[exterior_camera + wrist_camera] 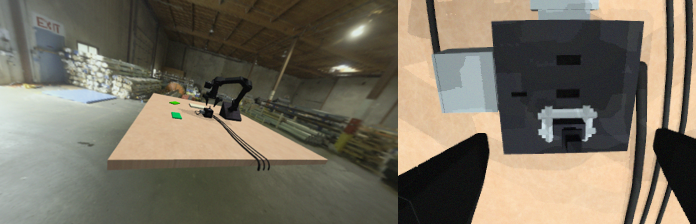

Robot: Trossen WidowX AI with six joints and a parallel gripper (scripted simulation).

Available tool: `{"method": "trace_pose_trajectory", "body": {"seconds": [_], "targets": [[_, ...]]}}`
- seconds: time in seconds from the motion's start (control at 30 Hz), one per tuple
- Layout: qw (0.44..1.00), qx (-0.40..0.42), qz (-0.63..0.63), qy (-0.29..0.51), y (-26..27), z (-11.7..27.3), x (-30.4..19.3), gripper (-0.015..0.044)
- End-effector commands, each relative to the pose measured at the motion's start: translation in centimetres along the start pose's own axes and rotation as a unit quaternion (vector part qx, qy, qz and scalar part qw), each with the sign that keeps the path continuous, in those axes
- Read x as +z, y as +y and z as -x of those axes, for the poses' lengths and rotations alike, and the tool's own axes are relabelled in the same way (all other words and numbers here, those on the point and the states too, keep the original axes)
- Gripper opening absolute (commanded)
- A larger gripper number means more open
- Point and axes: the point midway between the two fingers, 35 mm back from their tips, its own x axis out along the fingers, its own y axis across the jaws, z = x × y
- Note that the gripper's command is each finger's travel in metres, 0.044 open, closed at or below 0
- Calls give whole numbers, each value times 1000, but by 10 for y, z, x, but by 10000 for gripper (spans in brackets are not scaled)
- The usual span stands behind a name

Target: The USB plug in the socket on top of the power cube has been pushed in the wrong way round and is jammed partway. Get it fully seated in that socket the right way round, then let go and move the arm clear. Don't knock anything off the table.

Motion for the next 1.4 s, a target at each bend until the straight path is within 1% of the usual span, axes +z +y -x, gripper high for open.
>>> {"method": "trace_pose_trajectory", "body": {"seconds": [0.0,0.33,0.43,0.97,1.37], "targets": [[1000,0,1,0,0,1,0,282],[1000,0,1,0,0,1,0,20],[1000,0,1,0,0,1,0,0],[1000,0,0,0,0,0,0,0],[1000,0,0,0,0,8,0,0]]}}
